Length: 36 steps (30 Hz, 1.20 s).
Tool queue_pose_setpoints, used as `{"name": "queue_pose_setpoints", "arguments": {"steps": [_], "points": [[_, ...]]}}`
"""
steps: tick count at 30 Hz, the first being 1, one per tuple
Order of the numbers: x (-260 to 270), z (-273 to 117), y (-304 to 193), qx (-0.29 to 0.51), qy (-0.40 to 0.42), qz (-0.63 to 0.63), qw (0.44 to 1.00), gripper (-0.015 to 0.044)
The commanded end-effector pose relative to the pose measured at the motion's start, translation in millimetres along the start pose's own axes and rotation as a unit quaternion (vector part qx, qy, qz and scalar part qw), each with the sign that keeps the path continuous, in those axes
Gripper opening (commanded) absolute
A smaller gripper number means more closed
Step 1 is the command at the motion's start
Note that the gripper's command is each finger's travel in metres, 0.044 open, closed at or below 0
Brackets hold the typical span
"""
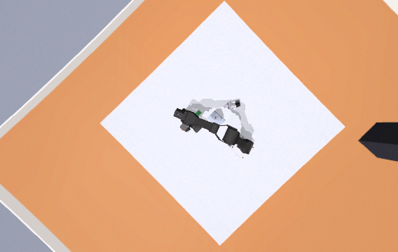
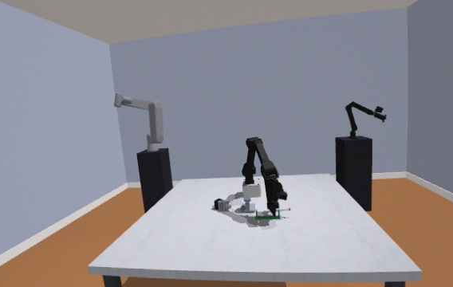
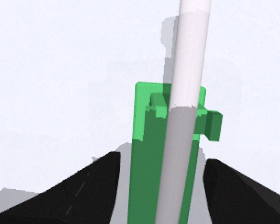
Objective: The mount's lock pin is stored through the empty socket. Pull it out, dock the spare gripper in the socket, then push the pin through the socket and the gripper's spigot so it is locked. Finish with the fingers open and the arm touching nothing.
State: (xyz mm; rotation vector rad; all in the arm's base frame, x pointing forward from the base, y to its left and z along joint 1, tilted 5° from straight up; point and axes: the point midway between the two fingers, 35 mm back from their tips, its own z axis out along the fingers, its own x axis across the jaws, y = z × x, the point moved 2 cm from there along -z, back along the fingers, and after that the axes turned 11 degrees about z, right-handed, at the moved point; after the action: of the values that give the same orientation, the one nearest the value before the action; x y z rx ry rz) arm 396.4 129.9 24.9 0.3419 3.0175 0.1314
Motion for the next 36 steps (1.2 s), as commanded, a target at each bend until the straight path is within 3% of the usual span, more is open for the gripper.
{"name": "queue_pose_setpoints", "arguments": {"steps": [1, 6, 36], "points": [[-1, 1, -1, 0.001, -0.003, -0.002, 1.0, 0.0127], [-1, 1, -1, 0.001, -0.003, -0.002, 1.0, 0.0], [5, -30, -1, 0.006, 0.01, -0.001, 1.0, 0.0]]}}
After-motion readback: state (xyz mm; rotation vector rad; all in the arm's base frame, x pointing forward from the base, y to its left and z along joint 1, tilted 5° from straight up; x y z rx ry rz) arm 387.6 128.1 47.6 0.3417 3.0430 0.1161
